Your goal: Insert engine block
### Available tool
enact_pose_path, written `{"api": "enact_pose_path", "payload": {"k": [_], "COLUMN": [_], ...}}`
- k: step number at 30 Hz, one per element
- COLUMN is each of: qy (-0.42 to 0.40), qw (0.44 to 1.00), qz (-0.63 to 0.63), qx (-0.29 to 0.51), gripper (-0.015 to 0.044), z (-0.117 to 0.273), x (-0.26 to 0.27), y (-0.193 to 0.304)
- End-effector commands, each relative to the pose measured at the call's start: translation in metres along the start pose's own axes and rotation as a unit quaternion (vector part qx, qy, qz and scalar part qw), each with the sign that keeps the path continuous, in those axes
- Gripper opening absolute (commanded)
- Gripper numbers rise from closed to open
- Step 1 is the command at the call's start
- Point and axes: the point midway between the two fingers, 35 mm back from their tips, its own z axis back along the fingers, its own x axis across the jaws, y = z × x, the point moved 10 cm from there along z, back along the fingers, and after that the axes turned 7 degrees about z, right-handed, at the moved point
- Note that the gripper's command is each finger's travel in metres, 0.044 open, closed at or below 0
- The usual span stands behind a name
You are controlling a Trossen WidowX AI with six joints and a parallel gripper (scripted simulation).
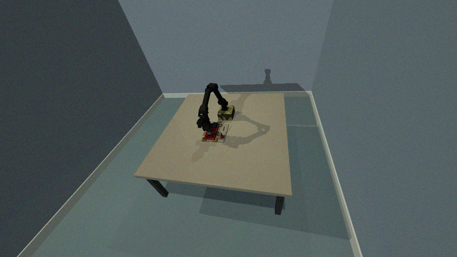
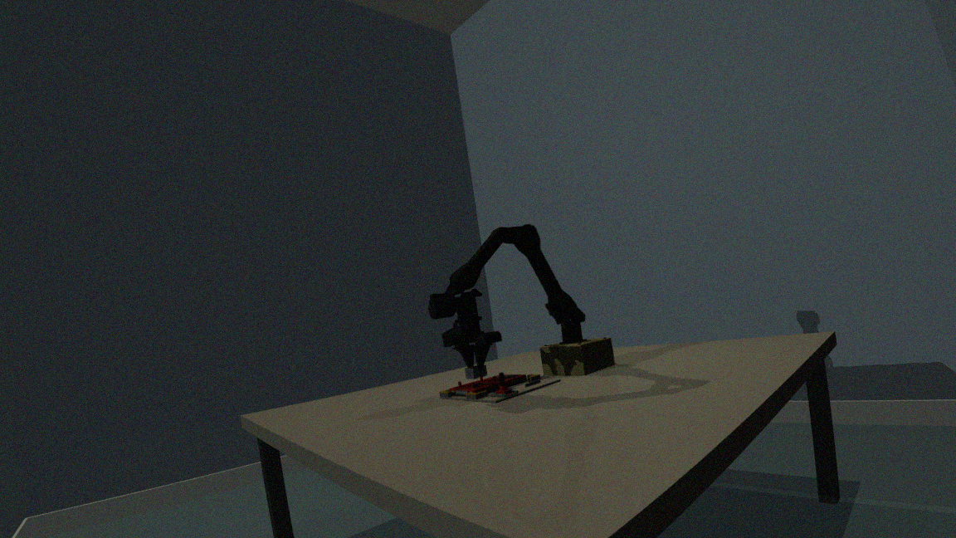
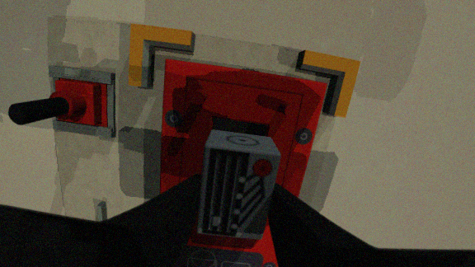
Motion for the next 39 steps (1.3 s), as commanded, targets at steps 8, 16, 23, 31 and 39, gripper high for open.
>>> {"api": "enact_pose_path", "payload": {"k": [8, 16, 23, 31, 39], "qy": [0.002, 0.002, 0.002, 0.002, 0.002], "qw": [1.0, 1.0, 1.0, 1.0, 1.0], "qz": [-0.014, -0.017, 0.016, 0.004, -0.012], "qx": [-0.001, -0.001, 0.0, -0.001, -0.001], "gripper": [0.016, 0.016, 0.016, 0.016, 0.016], "z": [0.0003, 0.0003, 0.0006, -0.0016, -0.0036], "x": [-0.0002, -0.0002, -0.0009, -0.0009, -0.0009], "y": [0.0004, 0.0004, 0.0005, 0.0005, 0.0006]}}
